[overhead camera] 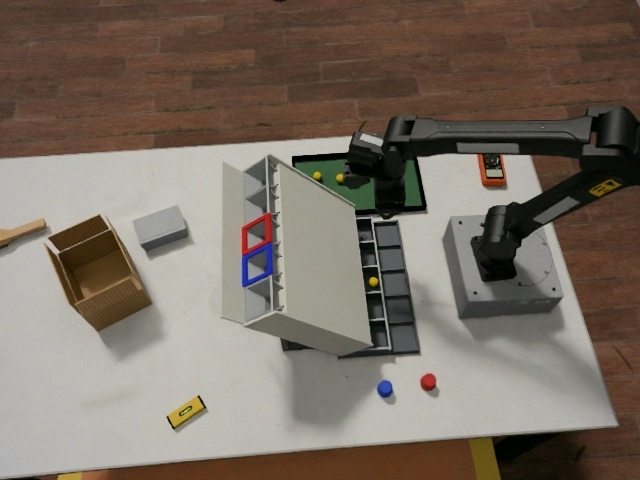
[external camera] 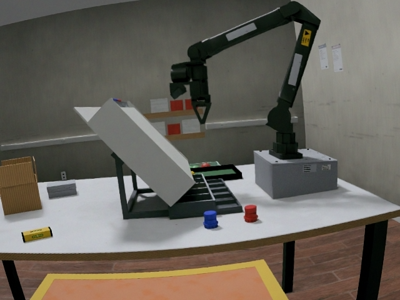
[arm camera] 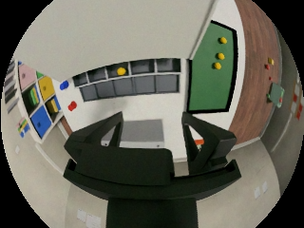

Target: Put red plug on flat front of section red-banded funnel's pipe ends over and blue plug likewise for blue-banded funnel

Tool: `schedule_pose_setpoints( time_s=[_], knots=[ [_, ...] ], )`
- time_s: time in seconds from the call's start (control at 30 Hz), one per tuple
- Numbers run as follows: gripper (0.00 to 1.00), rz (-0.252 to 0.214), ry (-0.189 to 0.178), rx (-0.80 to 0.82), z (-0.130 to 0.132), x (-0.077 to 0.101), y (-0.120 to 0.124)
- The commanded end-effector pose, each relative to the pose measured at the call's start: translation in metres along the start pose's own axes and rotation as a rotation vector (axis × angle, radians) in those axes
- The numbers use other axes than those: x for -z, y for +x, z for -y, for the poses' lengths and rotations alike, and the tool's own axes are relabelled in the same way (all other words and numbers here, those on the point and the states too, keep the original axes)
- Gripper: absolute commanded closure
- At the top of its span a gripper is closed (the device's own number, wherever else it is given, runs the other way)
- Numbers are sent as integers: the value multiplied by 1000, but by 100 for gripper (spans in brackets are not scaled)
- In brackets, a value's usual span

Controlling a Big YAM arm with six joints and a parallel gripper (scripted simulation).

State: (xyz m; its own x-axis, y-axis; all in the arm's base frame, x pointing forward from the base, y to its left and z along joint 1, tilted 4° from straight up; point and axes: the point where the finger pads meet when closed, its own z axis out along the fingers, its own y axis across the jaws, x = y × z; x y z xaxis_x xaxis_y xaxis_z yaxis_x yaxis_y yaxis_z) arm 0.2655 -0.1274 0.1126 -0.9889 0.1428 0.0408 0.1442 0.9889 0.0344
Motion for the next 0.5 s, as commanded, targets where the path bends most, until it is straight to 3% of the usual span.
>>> schedule_pose_setpoints(
  time_s=[0.0,0.47],
  knots=[
    [20,-7,-3,71,21,-19,-3],
    [20,-11,2,72,56,-40,0]
  ],
)
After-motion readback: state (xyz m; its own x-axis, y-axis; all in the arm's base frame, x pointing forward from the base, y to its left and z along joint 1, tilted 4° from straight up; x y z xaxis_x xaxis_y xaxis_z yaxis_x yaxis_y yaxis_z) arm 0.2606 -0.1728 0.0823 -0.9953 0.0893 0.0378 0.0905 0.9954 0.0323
